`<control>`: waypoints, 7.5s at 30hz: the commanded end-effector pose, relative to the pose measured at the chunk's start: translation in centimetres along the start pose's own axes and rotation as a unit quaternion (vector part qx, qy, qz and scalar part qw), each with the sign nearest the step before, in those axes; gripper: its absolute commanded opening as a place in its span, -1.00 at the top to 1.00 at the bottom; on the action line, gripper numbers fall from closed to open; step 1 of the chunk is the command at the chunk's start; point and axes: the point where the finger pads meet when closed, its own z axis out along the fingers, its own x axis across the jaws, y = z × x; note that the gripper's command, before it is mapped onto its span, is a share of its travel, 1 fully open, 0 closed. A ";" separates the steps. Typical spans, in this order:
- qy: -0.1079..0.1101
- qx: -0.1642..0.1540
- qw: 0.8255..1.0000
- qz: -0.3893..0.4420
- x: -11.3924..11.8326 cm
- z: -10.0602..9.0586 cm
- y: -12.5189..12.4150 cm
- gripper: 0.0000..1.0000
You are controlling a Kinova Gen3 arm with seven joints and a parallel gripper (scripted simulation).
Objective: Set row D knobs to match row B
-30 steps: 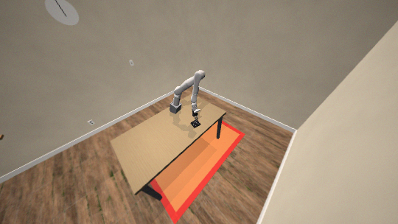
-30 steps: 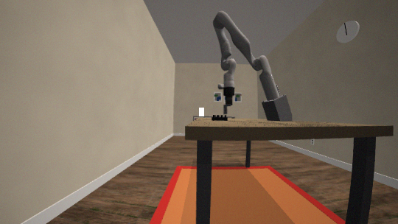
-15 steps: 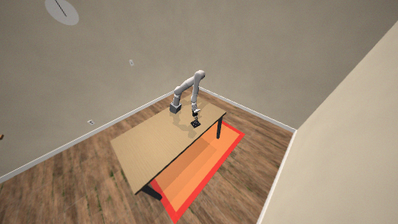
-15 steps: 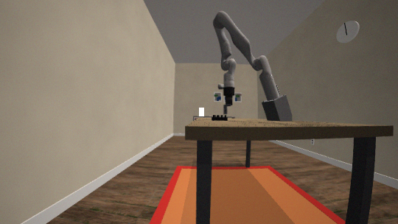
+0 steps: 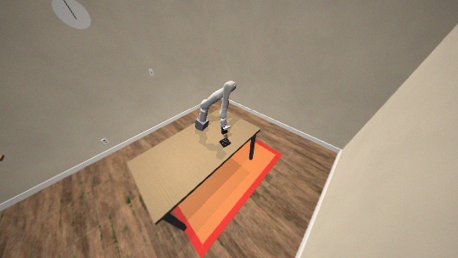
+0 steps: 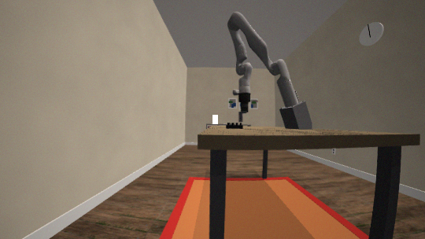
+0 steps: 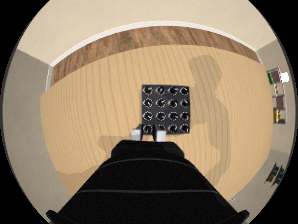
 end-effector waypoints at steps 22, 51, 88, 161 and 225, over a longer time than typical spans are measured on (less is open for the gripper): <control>-0.001 0.001 1.000 -0.001 -0.1 -0.1 0.0 0.07; -0.001 0.001 1.000 -0.001 -0.1 1.1 0.0 0.07; -0.001 0.001 1.000 -0.001 -0.1 1.3 0.0 0.07; -0.001 0.001 0.999 -0.044 -0.1 1.3 0.0 0.40; -0.001 0.001 0.878 -0.479 -0.1 1.3 0.0 0.40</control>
